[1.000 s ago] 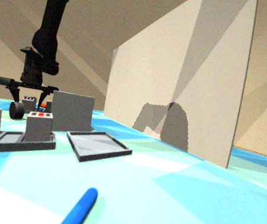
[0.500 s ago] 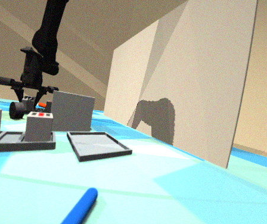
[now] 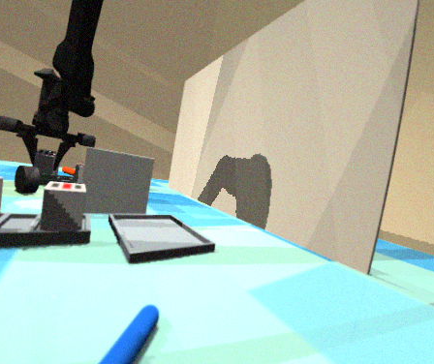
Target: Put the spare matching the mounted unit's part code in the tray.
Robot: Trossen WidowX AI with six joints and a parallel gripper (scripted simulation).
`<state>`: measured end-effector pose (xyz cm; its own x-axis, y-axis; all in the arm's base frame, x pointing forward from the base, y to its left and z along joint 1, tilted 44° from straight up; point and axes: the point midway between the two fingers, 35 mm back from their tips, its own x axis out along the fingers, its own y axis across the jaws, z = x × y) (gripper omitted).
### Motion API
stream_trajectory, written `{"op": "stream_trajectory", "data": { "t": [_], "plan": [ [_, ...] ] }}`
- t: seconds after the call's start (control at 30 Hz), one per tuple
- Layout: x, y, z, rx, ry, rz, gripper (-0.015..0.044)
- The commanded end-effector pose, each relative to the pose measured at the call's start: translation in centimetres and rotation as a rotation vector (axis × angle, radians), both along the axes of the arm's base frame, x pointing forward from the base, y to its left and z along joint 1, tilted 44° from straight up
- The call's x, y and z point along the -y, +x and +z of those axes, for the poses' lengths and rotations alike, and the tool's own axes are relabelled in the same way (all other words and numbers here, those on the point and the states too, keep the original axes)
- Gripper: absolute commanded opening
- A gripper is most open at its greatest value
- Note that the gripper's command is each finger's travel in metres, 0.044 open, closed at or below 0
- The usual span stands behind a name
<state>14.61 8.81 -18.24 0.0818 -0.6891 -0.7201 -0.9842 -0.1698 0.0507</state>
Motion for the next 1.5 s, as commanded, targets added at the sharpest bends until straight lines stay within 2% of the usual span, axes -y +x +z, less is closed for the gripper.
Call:
{"op": "stream_trajectory", "data": {
  "t": [0.0,0.2,0.4,0.73,0.93,1.47],
  "plan": [
    [-2.1,0.2,1.5,0.01,0.02,-0.001,0.0],
    [-4.4,-0.4,4.3,0.01,0.017,0.001,0.0],
    [-4.7,-0.3,4.4,0.013,0.018,0.01,0.0],
    [-9.5,-0.9,9.2,0.009,0.019,0.002,0.0],
    [-9.8,-0.8,9.6,0.008,0.021,0.001,0.0],
    [-8.3,7.1,14.3,0.014,0.105,-0.024,0.0]
  ]
}}
